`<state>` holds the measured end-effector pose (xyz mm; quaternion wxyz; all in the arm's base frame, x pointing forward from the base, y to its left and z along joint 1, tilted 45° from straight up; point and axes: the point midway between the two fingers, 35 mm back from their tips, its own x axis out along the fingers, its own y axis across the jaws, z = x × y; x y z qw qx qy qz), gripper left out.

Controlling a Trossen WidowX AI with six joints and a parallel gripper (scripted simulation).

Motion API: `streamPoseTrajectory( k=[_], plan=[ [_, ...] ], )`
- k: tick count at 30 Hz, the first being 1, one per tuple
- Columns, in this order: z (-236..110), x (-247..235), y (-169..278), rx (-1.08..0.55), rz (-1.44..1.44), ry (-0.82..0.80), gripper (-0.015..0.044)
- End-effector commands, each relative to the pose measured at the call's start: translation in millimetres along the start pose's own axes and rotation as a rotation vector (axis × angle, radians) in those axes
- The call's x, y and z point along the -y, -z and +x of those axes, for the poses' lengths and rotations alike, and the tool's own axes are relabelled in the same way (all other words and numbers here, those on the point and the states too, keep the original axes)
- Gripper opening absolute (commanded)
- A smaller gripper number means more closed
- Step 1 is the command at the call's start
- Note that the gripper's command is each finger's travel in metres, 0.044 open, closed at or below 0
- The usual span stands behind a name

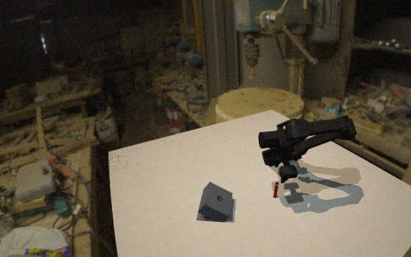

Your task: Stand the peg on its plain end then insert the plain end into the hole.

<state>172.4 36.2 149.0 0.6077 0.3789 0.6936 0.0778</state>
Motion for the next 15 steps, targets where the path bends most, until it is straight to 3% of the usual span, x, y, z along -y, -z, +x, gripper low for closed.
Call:
streamPoseTrajectory(
  k=[1, 15],
  plan=[
    [-6.7, -6.8, -8.4, -0.021, 0.012, -0.106, 0.0440],
    [4.3, -8.4, -8.7, -0.023, 0.038, -0.112, 0.0440]
  ],
)
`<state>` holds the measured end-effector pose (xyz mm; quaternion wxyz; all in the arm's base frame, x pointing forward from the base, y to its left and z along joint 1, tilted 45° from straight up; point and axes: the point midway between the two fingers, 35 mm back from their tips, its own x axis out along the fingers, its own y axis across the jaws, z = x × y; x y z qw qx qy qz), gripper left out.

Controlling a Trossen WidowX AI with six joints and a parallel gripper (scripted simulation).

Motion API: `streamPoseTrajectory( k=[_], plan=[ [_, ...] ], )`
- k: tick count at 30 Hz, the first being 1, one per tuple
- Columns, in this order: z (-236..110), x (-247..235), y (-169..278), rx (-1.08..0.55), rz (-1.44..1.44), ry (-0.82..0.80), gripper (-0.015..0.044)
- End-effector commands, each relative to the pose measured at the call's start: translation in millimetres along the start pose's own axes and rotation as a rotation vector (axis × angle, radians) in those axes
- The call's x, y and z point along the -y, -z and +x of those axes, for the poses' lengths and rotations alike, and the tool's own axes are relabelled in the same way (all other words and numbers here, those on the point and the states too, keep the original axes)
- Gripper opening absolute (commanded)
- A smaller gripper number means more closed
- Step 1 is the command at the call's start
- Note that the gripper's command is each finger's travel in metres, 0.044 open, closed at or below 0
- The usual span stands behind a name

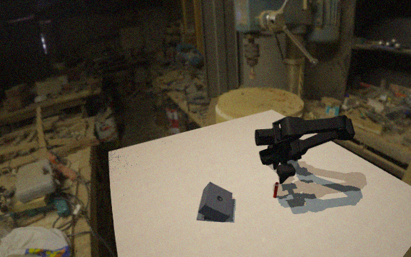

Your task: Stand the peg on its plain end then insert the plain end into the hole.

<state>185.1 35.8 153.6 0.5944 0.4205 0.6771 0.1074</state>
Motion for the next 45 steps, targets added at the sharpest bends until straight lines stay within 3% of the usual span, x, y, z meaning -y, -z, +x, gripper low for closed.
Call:
streamPoseTrajectory(
  k=[1, 45],
  plan=[
    [11.2, 0.2, 1.7, -0.007, 0.029, -0.004, 0.0440],
    [77.8, -0.9, 2.6, -0.007, 0.038, -0.007, 0.0440]
  ],
)
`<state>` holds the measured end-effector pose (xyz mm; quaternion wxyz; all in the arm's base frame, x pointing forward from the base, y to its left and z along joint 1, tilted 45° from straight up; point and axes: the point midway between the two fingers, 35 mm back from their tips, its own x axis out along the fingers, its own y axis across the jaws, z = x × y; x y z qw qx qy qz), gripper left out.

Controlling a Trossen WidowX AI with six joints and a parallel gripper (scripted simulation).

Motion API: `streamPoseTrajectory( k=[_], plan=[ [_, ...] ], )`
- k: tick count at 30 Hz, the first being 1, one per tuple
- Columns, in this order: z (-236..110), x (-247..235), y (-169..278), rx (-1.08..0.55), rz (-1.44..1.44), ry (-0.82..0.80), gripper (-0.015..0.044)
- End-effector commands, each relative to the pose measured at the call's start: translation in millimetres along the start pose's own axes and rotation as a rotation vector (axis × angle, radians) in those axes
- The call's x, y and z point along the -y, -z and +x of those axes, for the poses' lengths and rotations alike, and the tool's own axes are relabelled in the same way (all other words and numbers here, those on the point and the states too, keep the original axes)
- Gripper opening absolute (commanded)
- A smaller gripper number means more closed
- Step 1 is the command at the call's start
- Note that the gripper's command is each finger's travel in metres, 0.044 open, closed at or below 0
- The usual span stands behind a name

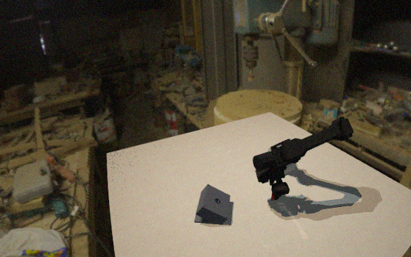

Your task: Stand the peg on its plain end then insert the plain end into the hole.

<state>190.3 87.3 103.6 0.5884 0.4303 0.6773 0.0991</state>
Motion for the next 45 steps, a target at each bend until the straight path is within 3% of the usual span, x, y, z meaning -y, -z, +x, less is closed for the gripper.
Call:
streamPoseTrajectory(
  k=[1, 4, 19, 26, 45],
  plan=[
    [6.6, 1.3, 2.7, -0.008, 0.010, -0.003, 0.0440],
    [6.9, 1.3, 2.7, -0.008, 0.010, -0.003, 0.0440],
    [4.0, 0.1, 1.0, -0.002, 0.000, -0.001, 0.0046],
    [4.0, 0.1, 1.0, -0.002, 0.000, -0.001, 0.0000],
    [-45.7, 2.4, -4.7, -0.001, 0.008, 0.011, 0.0000]
  ],
)
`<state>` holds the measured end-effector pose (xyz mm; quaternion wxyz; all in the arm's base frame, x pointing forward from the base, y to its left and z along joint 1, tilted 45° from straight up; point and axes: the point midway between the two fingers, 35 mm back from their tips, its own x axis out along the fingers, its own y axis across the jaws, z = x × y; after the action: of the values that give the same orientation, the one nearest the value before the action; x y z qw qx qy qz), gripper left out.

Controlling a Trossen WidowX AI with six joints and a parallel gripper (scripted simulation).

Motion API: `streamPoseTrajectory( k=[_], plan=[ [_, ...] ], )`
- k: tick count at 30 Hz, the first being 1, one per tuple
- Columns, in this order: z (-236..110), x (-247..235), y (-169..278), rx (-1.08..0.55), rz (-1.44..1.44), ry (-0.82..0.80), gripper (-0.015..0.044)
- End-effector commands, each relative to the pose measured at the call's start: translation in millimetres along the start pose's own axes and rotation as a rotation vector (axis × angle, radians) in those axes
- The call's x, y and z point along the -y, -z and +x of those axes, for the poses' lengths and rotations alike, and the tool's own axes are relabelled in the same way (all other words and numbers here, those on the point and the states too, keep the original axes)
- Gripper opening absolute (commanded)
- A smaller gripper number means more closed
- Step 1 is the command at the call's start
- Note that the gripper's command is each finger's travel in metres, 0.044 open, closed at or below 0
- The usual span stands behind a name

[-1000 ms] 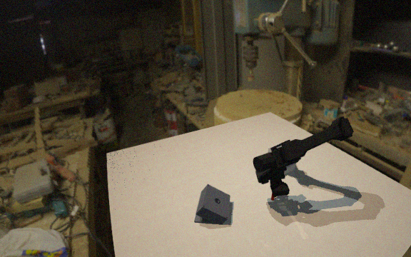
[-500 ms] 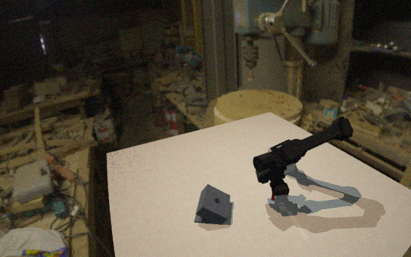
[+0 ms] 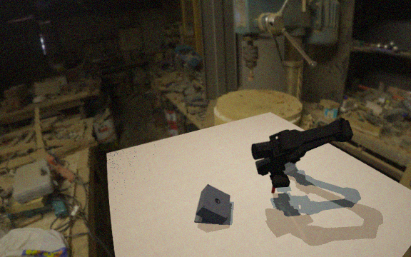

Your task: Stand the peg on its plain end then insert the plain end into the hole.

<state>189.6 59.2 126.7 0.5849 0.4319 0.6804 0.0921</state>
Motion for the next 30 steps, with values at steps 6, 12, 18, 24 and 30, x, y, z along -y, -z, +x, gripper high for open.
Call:
streamPoseTrajectory(
  k=[6, 12, 18, 24, 30],
  plan=[
    [-28.3, 0.8, -1.6, -0.003, -0.004, -0.002, 0.0000],
    [-38.3, 1.4, -1.7, -0.003, -0.002, -0.005, 0.0000],
    [-39.5, 0.6, -9.2, 0.022, 0.015, 0.010, 0.0000],
    [-41.0, -0.9, -18.6, 0.055, 0.037, 0.026, 0.0000],
    [-42.9, -2.7, -28.0, 0.089, 0.058, 0.039, 0.0000]
  ],
)
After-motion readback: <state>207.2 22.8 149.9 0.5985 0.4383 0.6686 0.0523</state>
